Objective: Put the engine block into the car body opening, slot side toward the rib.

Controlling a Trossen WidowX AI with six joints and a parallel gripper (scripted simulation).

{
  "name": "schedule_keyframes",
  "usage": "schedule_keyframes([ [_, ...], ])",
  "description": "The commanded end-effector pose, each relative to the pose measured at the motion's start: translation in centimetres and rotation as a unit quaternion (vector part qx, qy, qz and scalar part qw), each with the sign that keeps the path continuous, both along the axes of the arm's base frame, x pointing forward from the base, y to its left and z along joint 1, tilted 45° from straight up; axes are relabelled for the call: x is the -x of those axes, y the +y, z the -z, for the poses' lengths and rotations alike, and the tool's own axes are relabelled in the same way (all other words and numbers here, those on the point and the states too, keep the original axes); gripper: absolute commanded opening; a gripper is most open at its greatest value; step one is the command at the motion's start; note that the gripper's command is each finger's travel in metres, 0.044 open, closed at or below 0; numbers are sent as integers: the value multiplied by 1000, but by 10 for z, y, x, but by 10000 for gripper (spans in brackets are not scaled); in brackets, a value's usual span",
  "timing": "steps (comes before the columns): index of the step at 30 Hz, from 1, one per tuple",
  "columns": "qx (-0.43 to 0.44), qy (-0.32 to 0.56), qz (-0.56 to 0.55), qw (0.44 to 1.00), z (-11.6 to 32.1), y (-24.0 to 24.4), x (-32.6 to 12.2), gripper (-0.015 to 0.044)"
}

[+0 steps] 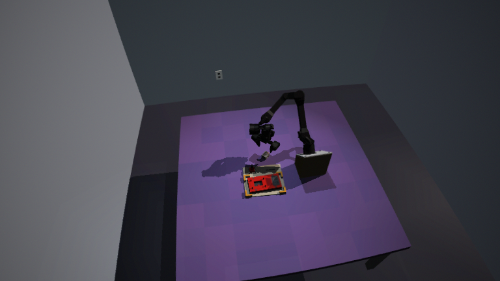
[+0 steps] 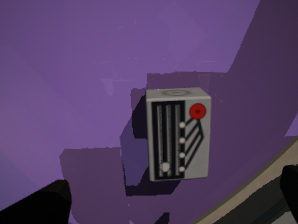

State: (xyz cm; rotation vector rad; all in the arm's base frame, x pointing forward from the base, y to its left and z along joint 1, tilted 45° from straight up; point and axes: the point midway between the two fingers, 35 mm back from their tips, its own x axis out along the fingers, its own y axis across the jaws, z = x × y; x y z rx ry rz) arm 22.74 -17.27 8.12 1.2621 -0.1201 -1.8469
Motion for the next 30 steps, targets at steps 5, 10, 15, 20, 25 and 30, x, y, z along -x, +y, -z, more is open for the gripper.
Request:
schedule_keyframes([
  [5,2,8,1,1000,18,-14,5,440],
  [10,3,8,1,1000,22,-18,6,440],
  [15,2,8,1,1000,27,-23,6,440],
  [20,3,8,1,1000,33,-29,7,440],
  [25,3,8,1,1000,39,-34,9,440],
  [30,3,8,1,1000,40,-36,9,387],
])
